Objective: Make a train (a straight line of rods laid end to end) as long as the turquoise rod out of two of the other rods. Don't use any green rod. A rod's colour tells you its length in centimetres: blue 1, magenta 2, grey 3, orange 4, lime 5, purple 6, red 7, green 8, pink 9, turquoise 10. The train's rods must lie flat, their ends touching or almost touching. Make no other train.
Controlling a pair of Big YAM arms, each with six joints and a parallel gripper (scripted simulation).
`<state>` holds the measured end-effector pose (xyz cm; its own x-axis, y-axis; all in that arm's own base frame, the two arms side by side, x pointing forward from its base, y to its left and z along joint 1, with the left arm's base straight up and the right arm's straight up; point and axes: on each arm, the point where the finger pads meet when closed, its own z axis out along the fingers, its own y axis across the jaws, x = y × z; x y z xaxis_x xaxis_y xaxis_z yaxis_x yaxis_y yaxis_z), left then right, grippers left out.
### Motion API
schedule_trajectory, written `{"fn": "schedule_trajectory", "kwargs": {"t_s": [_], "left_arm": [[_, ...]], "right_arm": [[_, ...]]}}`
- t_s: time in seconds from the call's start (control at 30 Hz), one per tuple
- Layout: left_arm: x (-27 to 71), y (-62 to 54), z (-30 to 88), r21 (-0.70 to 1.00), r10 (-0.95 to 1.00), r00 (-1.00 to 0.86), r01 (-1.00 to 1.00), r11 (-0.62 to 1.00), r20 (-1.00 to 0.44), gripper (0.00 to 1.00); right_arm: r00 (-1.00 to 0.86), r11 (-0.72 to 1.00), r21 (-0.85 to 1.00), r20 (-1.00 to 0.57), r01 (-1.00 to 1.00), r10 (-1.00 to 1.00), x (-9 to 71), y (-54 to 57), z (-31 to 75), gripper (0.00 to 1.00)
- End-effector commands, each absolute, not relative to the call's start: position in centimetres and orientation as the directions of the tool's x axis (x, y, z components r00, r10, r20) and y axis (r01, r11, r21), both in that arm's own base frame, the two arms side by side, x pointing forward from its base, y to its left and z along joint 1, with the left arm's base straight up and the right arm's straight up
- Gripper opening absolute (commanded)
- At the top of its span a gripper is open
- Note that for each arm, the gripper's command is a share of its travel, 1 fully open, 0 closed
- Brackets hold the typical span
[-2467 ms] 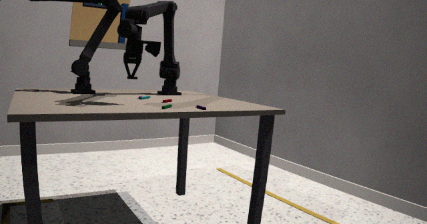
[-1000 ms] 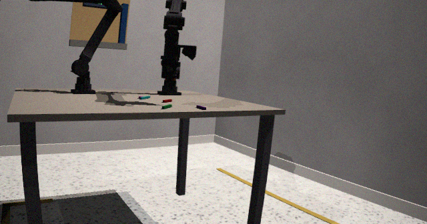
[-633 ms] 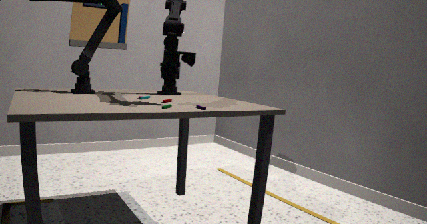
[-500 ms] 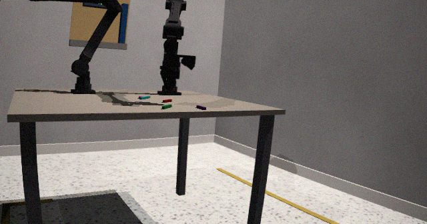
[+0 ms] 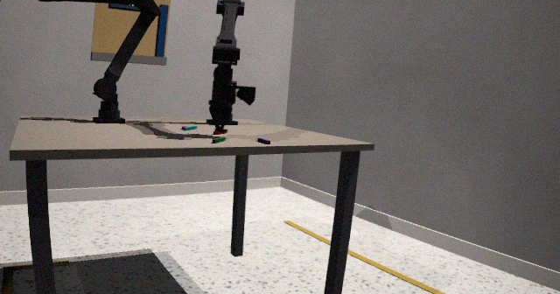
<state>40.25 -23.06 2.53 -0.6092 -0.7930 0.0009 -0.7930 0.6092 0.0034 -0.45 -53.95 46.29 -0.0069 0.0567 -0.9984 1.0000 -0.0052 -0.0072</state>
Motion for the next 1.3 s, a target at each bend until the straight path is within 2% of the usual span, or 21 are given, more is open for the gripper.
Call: {"fn": "schedule_trajectory", "kwargs": {"t_s": [0.0, 1.27], "left_arm": [[40.8, -23.5, 2.4, -0.013, -0.788, -0.615, -0.788, 0.615, -0.001, 0.04], [41.2, -23.7, 3.7, -0.038, -0.788, -0.615, -0.788, 0.615, -0.005, 0.04]], "right_arm": [[0.000, -0.002, 0.000, -1.000, 1.000, 0.000, -0.1, -54.5, 50.1, 1.00], [0.000, -0.002, 0.000, -1.000, 1.000, 0.000, -0.1, -54.5, 50.1, 1.00]]}}
